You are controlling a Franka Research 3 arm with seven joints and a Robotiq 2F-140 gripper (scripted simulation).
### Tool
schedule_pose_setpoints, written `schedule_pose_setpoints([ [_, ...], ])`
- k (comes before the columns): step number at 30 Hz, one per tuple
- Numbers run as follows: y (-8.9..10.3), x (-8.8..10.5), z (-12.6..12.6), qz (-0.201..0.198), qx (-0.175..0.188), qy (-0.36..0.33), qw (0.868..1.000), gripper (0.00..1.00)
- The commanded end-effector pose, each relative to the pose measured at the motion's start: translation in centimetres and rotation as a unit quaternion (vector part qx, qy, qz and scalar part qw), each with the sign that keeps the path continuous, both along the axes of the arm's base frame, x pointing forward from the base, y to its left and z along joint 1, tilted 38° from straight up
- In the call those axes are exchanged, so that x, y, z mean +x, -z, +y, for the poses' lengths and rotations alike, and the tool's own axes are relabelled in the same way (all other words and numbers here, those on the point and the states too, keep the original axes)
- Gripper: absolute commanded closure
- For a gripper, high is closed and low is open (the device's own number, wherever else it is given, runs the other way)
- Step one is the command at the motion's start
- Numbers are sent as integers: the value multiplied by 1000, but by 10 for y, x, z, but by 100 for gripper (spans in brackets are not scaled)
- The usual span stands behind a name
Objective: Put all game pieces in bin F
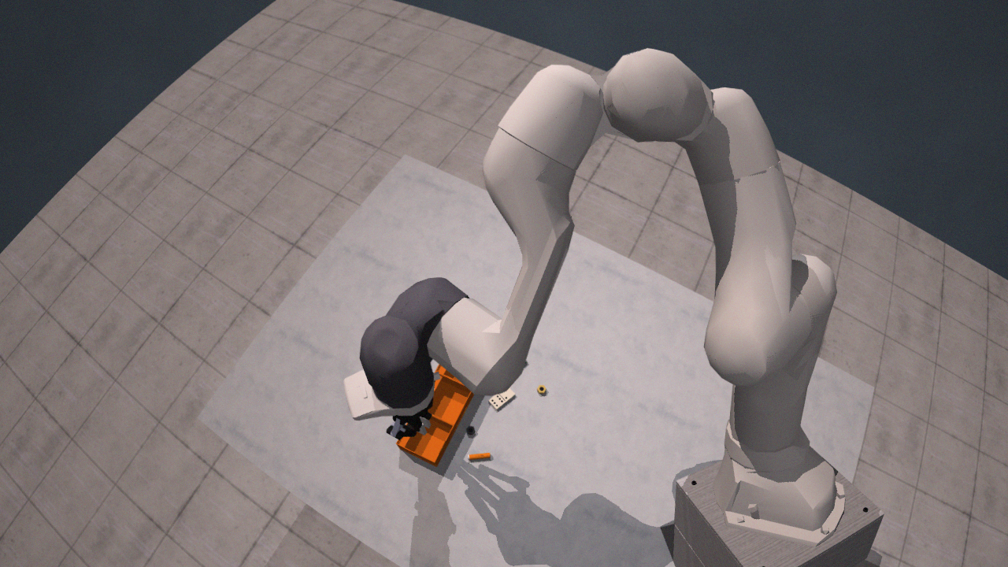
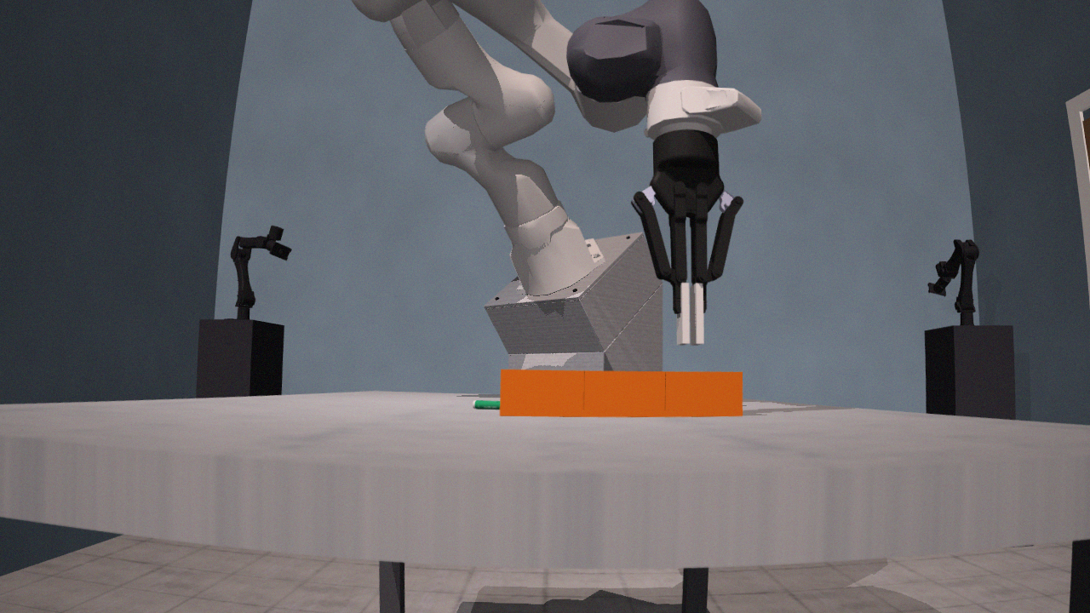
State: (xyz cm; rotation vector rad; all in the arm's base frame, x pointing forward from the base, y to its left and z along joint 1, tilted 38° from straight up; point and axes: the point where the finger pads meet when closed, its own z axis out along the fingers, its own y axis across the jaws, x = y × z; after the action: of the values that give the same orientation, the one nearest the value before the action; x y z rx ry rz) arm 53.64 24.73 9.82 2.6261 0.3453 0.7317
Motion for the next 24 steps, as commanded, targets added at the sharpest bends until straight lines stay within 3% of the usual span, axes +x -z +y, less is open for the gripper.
schedule_pose_setpoints([
  [1, 1, -3, -3, 8, -5, -2, 1000, 95],
  [8, 1, -3, -3, 8, -5, -2, 1000, 95],
  [16, -52, -38, 17, 8, -5, -2, 1000, 95],
  [18, -52, -38, 17, 8, -5, -2, 1000, 95],
  [24, -87, -62, 31, 8, -5, -2, 1000, 95],
])
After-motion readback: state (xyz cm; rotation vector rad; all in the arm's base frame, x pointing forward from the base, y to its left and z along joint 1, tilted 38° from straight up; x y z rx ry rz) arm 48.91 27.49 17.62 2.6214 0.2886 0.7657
